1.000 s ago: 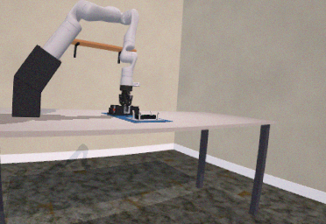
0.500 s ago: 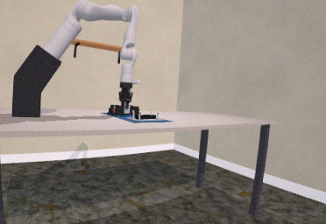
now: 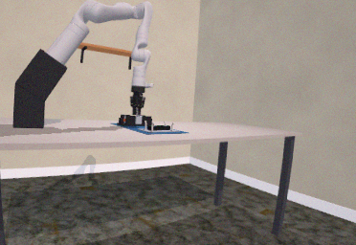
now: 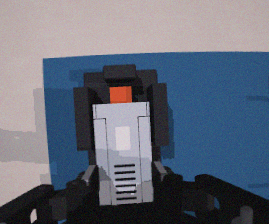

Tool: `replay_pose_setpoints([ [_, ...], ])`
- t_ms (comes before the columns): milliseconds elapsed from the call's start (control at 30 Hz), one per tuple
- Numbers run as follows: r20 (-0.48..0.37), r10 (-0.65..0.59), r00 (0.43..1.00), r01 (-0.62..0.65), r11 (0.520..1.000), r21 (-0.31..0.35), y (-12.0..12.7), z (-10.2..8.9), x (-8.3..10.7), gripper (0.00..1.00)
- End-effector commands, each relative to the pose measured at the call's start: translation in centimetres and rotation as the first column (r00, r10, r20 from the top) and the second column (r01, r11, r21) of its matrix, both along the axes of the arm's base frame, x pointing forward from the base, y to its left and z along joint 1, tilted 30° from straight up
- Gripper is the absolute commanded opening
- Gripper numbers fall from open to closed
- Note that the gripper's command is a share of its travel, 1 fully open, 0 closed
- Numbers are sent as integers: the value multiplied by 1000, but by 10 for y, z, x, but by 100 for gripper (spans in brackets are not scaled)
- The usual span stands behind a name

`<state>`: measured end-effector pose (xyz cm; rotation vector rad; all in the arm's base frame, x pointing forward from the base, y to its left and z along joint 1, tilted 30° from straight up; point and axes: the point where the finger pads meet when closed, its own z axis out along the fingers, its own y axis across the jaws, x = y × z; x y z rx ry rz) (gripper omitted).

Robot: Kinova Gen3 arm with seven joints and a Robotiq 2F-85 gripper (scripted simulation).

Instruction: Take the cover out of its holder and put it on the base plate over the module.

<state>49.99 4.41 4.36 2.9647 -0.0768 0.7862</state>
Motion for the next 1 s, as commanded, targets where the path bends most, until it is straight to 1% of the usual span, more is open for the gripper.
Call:
replay_pose_setpoints([
  [0, 1, 0, 1000, 0, 1000, 0, 2, 13, -7, 0],
  [33, 1, 0, 1000, 0, 1000, 0, 2, 16, -8, 0],
  [267, 1, 0, 1000, 0, 1000, 0, 2, 16, -8, 0],
  [300, 7, -6, 1000, 6, 1000, 2, 0, 15, -5, 1],
  [967, 7, -6, 1000, 6, 1000, 2, 0, 15, -5, 0],
])
